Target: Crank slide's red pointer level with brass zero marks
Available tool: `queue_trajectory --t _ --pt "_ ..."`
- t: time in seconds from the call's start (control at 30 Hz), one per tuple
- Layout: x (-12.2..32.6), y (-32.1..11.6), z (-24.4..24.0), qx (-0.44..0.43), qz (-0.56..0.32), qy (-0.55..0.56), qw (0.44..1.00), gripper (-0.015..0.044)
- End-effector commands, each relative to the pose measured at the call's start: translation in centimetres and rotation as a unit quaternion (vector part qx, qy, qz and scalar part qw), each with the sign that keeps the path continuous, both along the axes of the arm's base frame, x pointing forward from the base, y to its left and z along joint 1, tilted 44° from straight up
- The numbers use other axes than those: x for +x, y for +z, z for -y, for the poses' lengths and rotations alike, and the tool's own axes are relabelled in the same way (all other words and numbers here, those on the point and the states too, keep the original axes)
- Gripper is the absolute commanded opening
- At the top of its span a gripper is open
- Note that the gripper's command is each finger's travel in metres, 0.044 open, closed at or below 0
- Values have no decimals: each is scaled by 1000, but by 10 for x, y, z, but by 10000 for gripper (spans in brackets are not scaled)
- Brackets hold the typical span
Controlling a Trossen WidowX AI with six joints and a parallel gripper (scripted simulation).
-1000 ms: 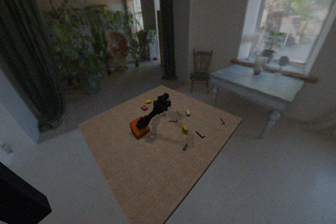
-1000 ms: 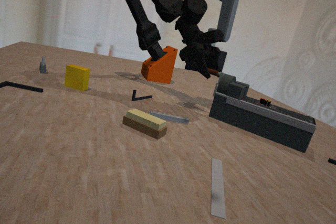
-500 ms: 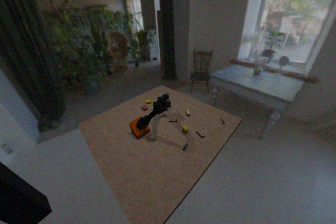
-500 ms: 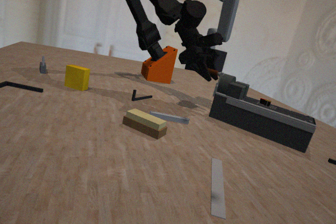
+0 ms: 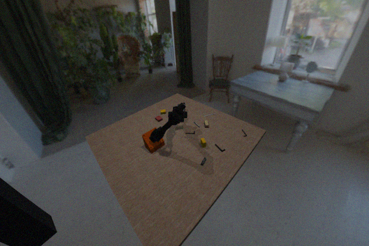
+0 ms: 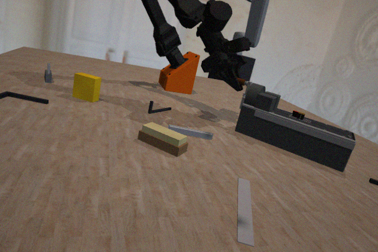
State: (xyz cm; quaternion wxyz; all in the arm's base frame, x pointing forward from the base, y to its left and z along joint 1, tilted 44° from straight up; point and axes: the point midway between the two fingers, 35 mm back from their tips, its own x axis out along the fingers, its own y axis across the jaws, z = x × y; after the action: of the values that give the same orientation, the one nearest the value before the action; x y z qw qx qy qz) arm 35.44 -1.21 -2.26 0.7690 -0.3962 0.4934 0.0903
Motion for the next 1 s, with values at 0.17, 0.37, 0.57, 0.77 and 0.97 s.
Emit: queue_trajectory --t 0.17,0.37,0.57,0.77,0.97 --pt "-2 -2 -2 -1 -3 2 1000 0" --pt "-6 -6 -7 0 -3 2 1000 0" --pt "-7 -7 -8 0 -3 2 1000 0" --pt "-7 -7 -8 0 -3 2 1000 0" --pt "-7 -8 -8 0 -3 2 1000 0"
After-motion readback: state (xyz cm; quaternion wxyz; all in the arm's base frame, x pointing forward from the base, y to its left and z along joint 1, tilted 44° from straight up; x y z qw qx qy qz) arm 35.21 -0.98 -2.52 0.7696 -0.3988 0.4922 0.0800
